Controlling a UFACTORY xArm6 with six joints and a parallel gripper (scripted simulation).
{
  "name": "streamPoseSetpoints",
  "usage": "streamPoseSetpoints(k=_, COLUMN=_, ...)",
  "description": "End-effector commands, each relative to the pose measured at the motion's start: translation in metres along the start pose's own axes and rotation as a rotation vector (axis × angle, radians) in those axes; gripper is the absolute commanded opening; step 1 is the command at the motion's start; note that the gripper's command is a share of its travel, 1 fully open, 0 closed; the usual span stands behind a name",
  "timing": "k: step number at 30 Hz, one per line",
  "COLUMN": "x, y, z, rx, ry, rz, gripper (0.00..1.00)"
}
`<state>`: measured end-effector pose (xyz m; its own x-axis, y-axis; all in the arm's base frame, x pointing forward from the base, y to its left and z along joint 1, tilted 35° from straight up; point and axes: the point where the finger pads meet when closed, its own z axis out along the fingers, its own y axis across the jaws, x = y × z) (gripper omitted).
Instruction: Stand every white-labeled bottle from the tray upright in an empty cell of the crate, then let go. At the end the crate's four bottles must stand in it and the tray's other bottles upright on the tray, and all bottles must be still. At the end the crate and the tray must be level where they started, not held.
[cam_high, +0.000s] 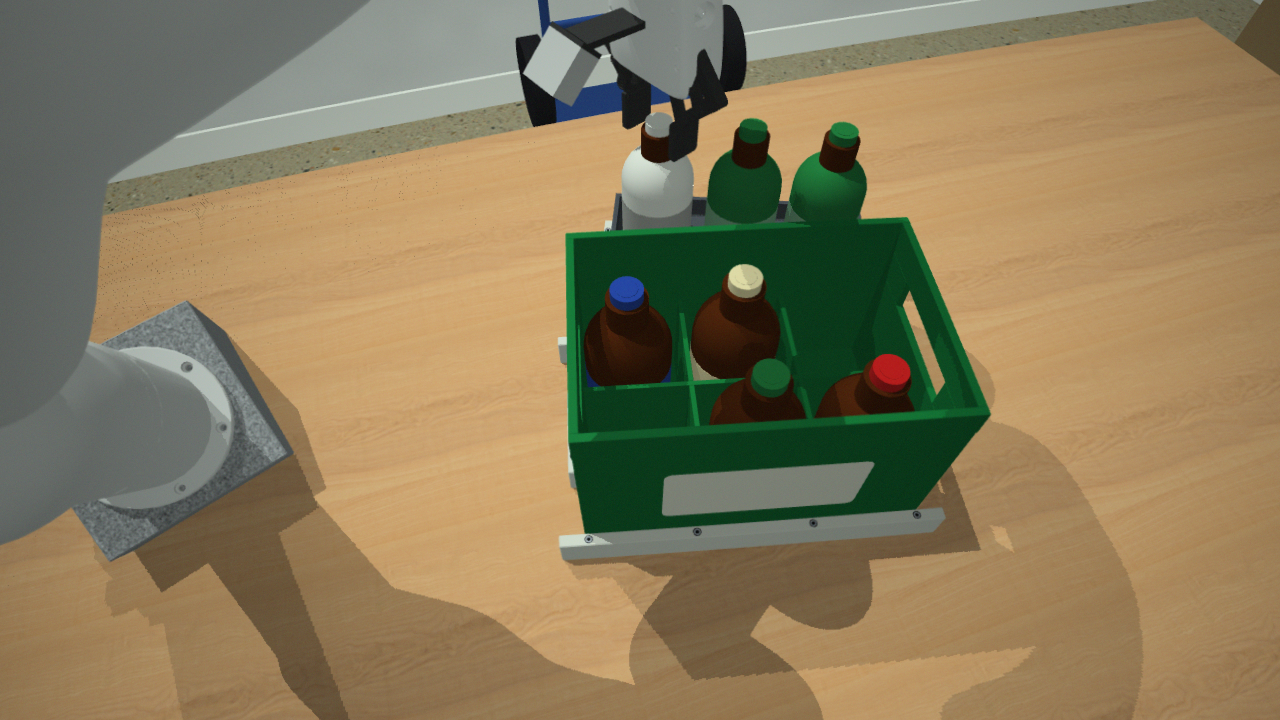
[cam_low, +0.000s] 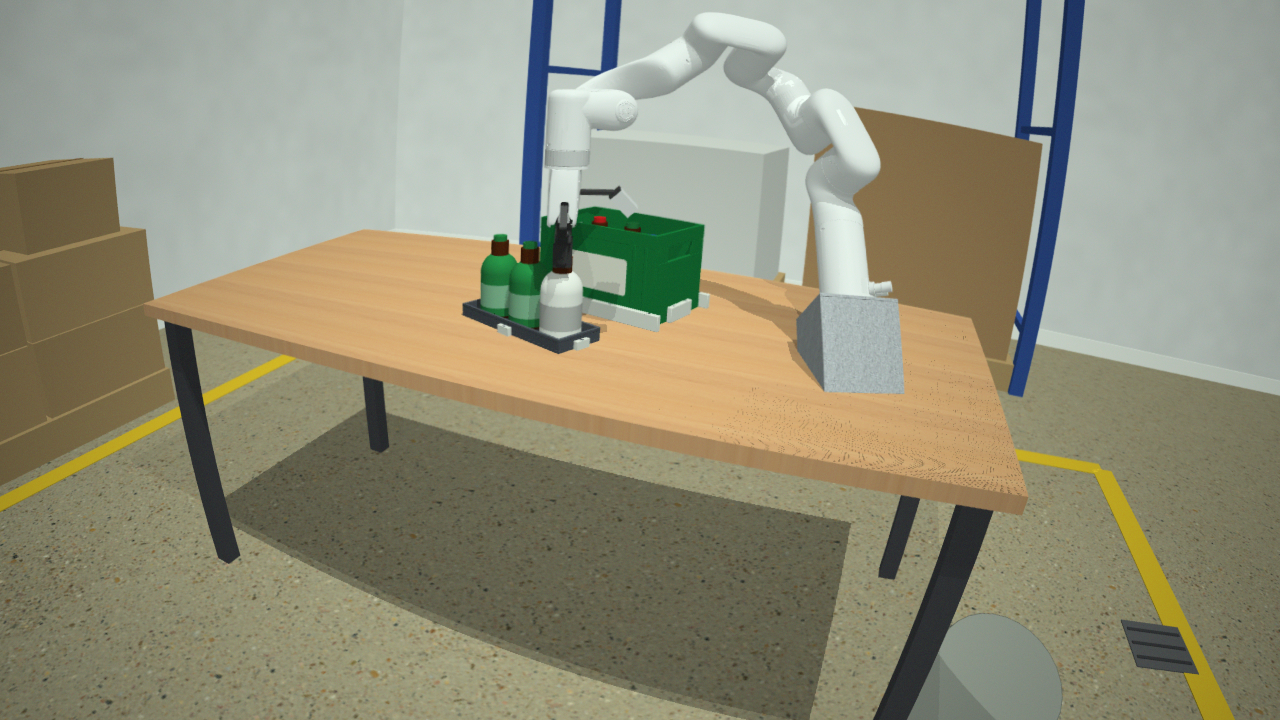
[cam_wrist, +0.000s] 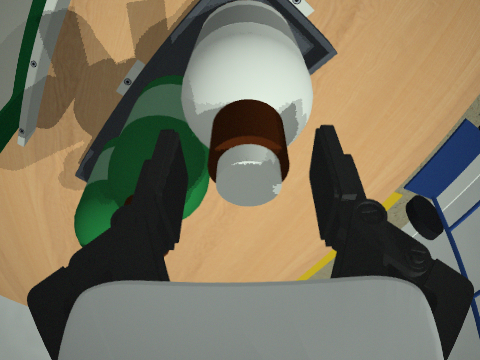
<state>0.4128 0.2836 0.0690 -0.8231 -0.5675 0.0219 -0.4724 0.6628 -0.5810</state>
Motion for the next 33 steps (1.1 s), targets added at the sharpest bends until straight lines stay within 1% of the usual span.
streamPoseSetpoints(k=1, x=-0.0013, y=-0.0001, z=-0.0006, rx=-0.001, ry=-0.004, rz=0.001, gripper=0.65)
streamPoseSetpoints(k=18, x=-0.0013, y=-0.0001, z=-0.0003, rx=-0.001, ry=-0.004, rz=0.001, gripper=0.65)
streamPoseSetpoints(k=19, x=-0.0013, y=-0.0001, z=-0.0003, rx=-0.001, ry=-0.004, rz=0.001, gripper=0.00)
streamPoseSetpoints(k=33, x=-0.0013, y=-0.0001, z=-0.0003, rx=-0.001, ry=-0.004, rz=0.001, gripper=0.00)
